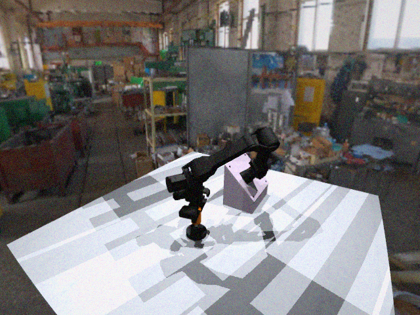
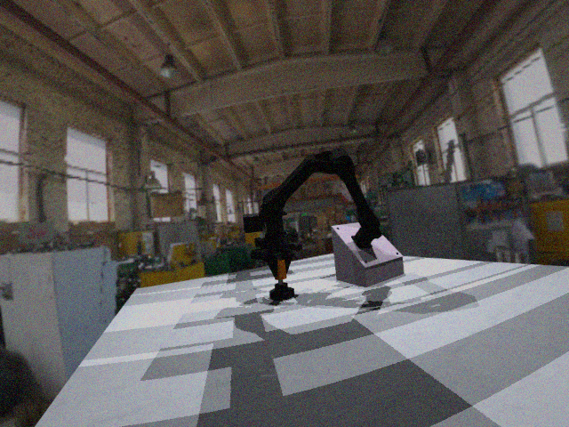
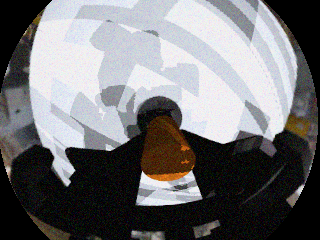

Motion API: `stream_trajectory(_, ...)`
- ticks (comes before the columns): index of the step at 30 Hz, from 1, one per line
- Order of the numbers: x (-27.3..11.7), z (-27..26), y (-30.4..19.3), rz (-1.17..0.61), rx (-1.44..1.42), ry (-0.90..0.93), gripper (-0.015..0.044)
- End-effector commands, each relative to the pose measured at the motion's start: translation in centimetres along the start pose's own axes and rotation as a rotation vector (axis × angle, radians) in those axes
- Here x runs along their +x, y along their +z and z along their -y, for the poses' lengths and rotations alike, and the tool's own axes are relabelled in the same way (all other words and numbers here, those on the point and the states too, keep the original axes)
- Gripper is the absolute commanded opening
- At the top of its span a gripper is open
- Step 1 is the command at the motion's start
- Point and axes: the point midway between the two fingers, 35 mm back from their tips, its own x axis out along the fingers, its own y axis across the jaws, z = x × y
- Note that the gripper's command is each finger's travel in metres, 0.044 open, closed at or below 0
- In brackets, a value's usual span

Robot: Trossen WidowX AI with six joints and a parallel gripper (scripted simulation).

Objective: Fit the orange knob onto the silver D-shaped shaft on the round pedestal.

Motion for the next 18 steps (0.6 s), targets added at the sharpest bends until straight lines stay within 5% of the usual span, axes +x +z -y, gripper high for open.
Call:
stream_trajectory(1,-0.27,-0.18,0.15,0.005,0.013,0.004,0.0000)
stream_trajectory(18,0.17,-0.64,-0.05,0.005,0.012,0.005,0.0000)
